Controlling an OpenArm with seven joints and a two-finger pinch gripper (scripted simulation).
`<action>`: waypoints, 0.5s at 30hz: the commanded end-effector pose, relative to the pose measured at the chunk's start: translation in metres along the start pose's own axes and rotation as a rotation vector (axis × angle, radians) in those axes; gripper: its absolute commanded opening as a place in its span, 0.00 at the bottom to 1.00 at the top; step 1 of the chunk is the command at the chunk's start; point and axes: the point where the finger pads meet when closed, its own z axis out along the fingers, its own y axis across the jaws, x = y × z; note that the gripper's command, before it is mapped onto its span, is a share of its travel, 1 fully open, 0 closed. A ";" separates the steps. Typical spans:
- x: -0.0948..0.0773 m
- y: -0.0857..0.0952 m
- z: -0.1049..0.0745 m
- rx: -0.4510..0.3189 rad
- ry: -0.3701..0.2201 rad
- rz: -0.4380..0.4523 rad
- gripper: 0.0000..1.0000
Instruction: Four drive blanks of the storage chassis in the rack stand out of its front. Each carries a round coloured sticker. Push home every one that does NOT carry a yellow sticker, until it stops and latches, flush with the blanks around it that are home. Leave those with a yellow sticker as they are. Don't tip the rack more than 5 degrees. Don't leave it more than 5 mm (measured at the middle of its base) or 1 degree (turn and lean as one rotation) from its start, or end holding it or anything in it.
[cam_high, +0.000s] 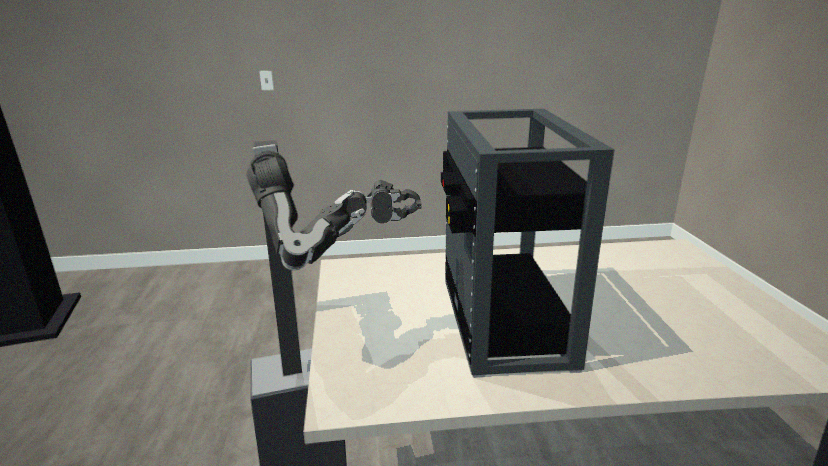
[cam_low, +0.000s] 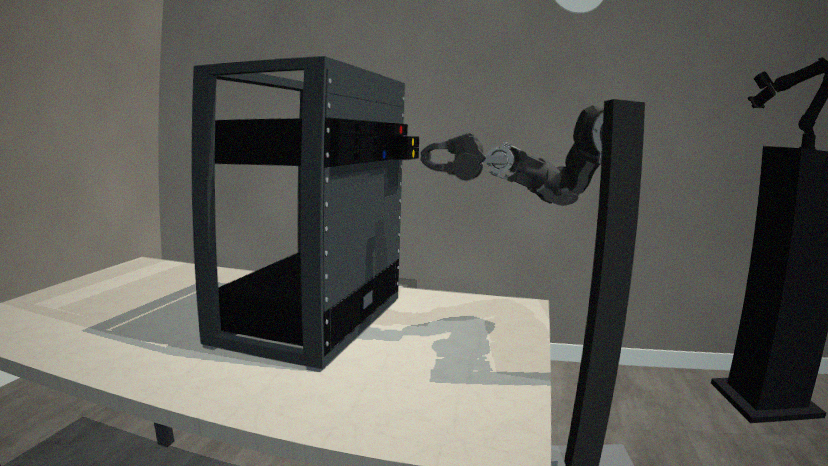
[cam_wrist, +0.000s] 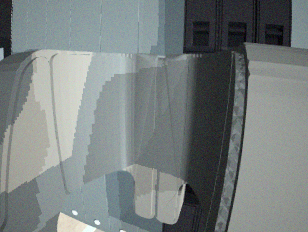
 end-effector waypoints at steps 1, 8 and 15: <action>-0.002 0.003 -0.003 -0.005 -0.013 -0.004 0.00; -0.002 0.003 -0.013 -0.006 -0.013 -0.004 0.00; -0.004 0.010 -0.014 -0.009 -0.013 -0.003 0.00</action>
